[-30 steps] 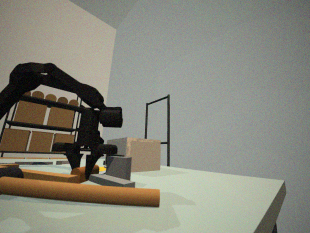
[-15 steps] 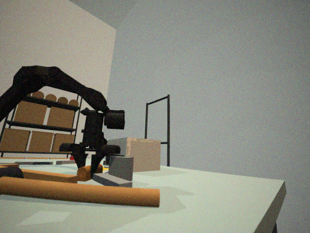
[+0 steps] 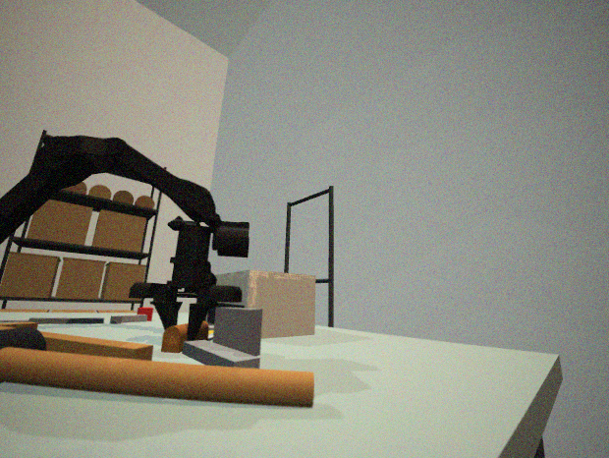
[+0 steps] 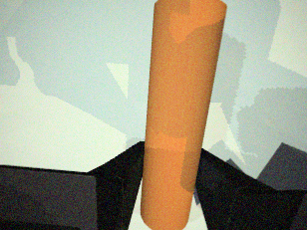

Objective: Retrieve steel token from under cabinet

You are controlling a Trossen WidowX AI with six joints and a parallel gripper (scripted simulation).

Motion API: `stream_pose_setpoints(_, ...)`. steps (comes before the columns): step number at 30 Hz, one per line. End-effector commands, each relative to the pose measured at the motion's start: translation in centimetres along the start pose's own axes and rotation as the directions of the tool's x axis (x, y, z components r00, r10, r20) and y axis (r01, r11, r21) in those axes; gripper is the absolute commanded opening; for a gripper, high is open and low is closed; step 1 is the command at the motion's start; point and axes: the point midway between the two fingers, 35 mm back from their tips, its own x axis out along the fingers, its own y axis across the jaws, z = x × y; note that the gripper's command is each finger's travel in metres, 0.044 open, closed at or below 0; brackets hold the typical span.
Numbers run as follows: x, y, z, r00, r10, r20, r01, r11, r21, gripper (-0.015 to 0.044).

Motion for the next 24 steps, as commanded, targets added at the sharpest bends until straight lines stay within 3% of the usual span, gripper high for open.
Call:
stream_pose_setpoints(1, 0.0, -0.1, 1.1, 1.0, -0.003, 0.006, 0.003, 1.0, -0.001, 0.0)
stream_pose_setpoints(24, 0.0, 0.7, 2.9, 1.0, -0.002, 0.008, 0.002, 1.0, -0.001, 0.0)
